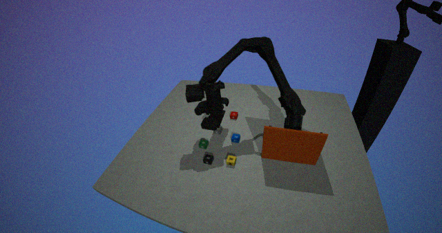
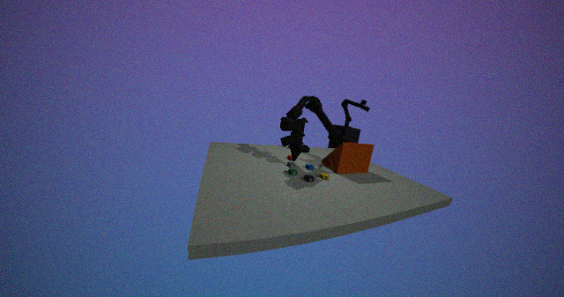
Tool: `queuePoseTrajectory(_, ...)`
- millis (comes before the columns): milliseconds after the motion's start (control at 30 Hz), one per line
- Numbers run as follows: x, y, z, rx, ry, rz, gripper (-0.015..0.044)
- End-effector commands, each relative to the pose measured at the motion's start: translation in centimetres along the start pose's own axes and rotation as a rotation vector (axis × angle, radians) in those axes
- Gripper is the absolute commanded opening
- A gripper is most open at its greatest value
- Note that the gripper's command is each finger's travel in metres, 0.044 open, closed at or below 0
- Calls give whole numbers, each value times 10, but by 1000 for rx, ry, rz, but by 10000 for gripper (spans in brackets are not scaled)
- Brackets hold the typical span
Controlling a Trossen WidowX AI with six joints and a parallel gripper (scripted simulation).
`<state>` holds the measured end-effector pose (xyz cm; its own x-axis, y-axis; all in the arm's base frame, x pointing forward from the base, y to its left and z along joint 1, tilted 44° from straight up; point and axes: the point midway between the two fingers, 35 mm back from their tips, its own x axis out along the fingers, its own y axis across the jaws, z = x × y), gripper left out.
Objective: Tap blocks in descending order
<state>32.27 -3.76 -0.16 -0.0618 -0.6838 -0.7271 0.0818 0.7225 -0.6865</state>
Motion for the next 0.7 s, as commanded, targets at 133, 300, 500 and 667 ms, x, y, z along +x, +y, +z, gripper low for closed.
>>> queuePoseTrajectory(133, 13, 0, -1, -5, -2, -4, 20)
queuePoseTrajectory(300, 19, 0, -1, -5, -1, -4, 20)
queuePoseTrajectory(500, 2, 0, 0, -4, -1, -1, 20)
queuePoseTrajectory(667, -11, 0, -1, -5, -1, -3, 20)
